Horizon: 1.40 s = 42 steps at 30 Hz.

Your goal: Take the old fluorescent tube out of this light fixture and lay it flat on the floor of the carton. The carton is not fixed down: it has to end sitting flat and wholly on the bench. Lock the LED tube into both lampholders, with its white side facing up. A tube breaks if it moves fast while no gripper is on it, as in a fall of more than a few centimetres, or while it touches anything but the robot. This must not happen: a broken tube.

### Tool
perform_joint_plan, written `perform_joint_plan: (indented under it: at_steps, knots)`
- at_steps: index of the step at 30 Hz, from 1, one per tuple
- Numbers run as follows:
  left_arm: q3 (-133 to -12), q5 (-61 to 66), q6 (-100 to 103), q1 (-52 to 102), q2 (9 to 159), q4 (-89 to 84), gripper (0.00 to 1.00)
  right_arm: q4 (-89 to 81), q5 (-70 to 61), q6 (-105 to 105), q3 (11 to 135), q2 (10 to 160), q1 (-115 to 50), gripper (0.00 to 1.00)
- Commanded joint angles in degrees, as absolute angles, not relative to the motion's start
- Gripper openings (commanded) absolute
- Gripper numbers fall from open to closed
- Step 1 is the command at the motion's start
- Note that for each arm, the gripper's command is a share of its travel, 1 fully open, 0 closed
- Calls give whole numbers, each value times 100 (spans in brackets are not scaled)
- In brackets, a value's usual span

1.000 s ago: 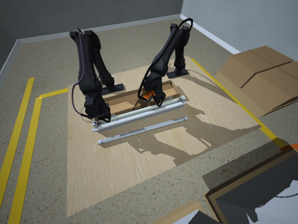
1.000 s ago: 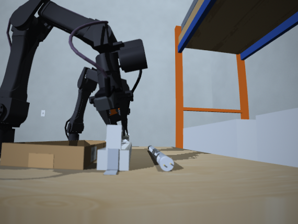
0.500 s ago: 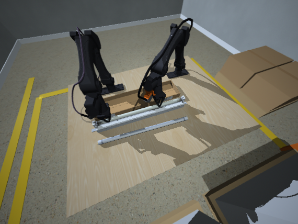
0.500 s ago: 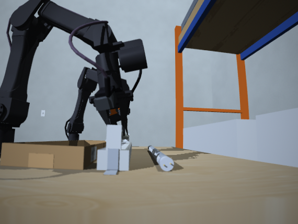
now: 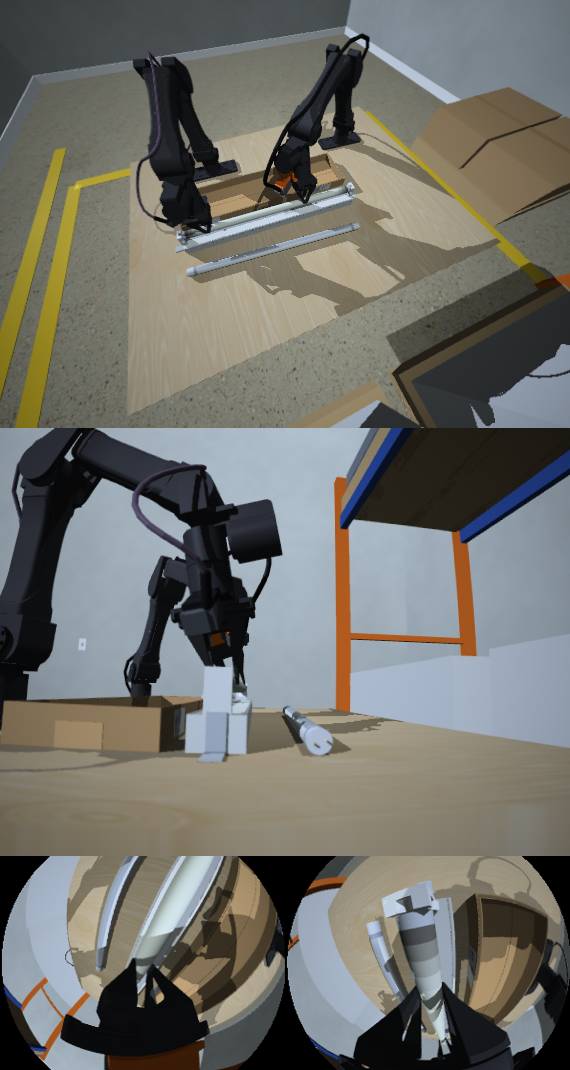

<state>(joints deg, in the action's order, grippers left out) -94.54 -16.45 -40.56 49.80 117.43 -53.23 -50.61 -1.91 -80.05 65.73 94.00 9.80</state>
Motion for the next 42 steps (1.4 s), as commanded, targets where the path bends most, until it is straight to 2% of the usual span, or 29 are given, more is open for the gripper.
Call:
perform_joint_plan:
  at_steps: [1, 42]
  knots:
    - [-9642, -1696, -4045, 4998, 11518, -5410, 11, -5179, -141, -8041, 6815, 9290, 942, 11]
    - [-9865, -1700, -4018, 5000, 11473, -5666, 11, -5461, -144, -7999, 6977, 9234, 962, 11]
